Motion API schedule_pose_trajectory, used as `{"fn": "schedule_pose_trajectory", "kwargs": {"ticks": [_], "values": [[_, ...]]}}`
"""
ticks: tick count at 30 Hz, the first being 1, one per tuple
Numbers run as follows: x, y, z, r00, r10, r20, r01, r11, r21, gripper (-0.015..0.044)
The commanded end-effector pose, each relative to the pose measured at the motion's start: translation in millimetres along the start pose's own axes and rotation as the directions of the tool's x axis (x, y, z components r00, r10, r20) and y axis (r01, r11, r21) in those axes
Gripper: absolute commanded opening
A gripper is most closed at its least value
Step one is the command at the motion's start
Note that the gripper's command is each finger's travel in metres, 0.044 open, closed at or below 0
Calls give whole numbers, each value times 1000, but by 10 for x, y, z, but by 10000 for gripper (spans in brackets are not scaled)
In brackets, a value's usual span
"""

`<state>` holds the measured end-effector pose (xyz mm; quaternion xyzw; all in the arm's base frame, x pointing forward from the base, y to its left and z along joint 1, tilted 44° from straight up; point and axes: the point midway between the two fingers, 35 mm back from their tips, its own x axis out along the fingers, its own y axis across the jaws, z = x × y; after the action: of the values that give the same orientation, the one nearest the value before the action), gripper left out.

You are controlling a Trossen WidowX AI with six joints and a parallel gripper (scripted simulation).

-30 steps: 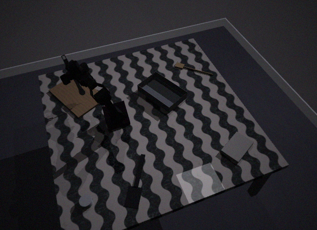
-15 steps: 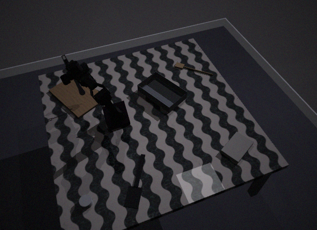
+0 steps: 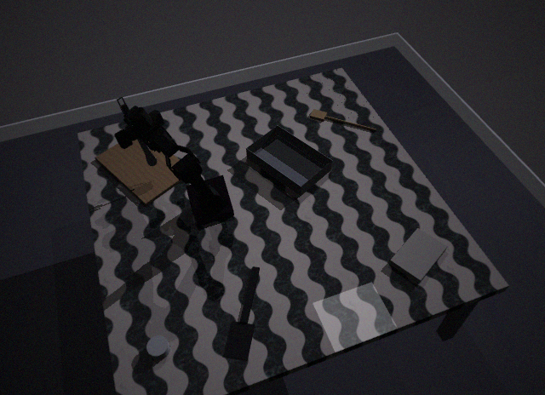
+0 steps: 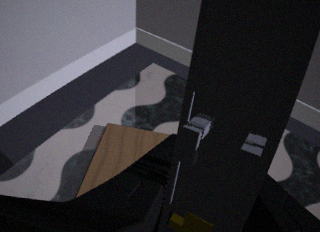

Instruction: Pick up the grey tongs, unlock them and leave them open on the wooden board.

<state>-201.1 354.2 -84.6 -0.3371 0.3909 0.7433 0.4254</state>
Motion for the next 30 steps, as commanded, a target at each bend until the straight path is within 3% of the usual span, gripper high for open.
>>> {"fn": "schedule_pose_trajectory", "kwargs": {"ticks": [1, 30], "values": [[-9, -1, 27, 1000, -3, 9, 3, 1000, 3, -150], [543, -37, -238, 935, -30, -353, 25, 999, -21, -150]]}}
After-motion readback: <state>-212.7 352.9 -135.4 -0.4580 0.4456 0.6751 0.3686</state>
